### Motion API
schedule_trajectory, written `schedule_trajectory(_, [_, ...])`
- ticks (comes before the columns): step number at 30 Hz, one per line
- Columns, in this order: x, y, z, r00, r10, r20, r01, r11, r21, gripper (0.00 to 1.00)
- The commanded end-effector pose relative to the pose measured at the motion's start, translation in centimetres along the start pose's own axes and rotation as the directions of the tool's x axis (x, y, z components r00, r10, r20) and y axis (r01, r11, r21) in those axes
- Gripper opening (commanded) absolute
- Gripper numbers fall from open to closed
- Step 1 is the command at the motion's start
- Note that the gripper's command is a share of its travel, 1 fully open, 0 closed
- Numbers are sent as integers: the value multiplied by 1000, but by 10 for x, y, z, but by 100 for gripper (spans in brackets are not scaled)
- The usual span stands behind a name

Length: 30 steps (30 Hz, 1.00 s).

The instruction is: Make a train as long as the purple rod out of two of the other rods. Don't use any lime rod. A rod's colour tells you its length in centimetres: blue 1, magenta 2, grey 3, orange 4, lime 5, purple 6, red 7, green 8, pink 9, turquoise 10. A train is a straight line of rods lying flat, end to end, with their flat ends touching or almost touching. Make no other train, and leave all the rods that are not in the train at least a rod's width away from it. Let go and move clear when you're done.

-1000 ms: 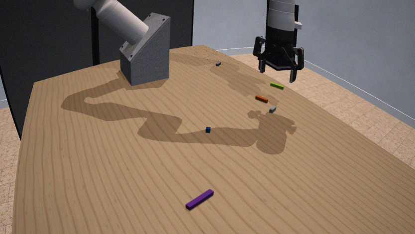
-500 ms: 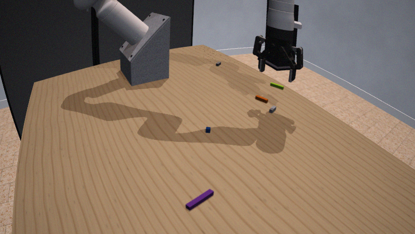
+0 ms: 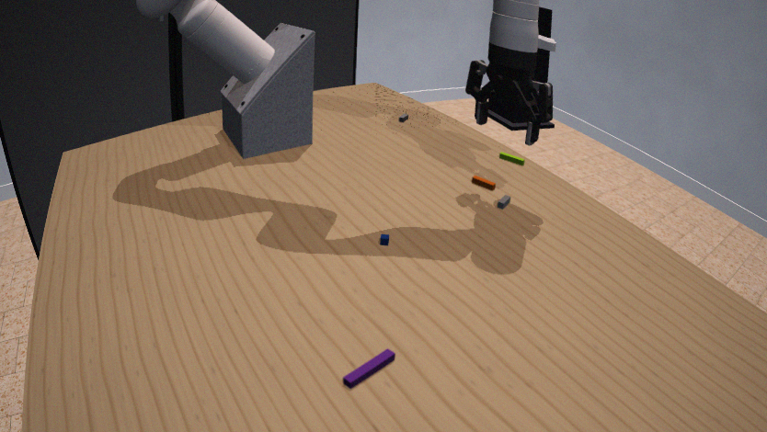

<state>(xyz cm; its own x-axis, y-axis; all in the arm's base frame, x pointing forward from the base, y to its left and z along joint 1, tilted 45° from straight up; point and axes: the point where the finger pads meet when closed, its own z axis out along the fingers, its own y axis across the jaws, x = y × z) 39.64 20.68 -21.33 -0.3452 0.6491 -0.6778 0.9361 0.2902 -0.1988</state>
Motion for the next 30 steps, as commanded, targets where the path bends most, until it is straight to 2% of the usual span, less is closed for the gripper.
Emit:
schedule_trajectory(1, [7, -7, -3, 1000, 20, 4, -20, 1000, -3, 100])
schedule_trajectory(9, [21, -26, -5, 992, 127, 6, -127, 992, 8, 100])
schedule_trajectory(16, [39, -53, -6, 959, 285, 14, -285, 958, 21, 100])
schedule_trajectory(23, [59, -86, -7, 884, 467, 29, -468, 883, 29, 100])
schedule_trajectory(25, [59, -86, -7, 884, 467, 29, -468, 883, 29, 100])
schedule_trajectory(30, [72, -112, -7, 797, 602, 44, -604, 797, 30, 100])
